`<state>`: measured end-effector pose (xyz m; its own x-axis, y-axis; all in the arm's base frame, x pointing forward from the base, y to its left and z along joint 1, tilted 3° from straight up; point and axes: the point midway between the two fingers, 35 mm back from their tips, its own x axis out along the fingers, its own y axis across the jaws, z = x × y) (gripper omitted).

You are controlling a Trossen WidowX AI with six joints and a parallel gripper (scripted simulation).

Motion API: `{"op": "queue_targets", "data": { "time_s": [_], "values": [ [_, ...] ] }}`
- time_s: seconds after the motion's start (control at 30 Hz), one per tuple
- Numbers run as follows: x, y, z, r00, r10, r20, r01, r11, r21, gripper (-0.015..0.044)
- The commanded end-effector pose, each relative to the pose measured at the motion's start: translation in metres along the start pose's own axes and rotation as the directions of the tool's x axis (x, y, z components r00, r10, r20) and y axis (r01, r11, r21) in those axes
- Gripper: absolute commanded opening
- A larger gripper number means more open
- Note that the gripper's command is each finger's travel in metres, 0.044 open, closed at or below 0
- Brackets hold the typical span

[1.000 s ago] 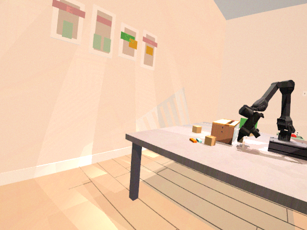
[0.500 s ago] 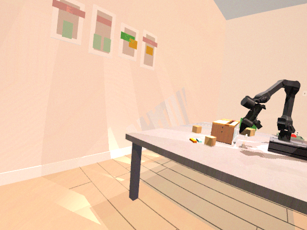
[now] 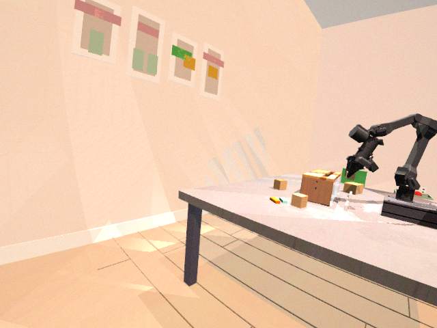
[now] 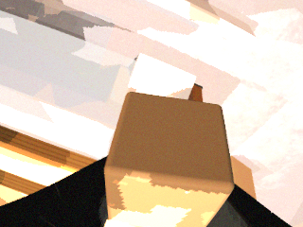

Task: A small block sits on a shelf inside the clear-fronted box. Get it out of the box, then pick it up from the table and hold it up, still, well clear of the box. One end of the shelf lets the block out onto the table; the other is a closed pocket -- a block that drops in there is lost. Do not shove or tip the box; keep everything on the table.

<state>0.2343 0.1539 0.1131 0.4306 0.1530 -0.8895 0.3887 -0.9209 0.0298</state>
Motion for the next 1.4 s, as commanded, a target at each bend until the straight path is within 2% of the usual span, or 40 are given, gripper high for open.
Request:
{"op": "queue_targets", "data": {
  "time_s": [0.0, 0.2, 1.37],
  "values": [
    [-0.016, 0.004, 0.001, 0.999, -0.029, -0.018, 0.028, 0.998, -0.059, 0.0000],
    [-0.033, 0.010, 0.004, 0.998, -0.056, -0.039, 0.050, 0.991, -0.127, 0.0000],
    [-0.033, 0.010, 0.004, 0.998, -0.056, -0.039, 0.050, 0.991, -0.127, 0.0000]
  ]
}}
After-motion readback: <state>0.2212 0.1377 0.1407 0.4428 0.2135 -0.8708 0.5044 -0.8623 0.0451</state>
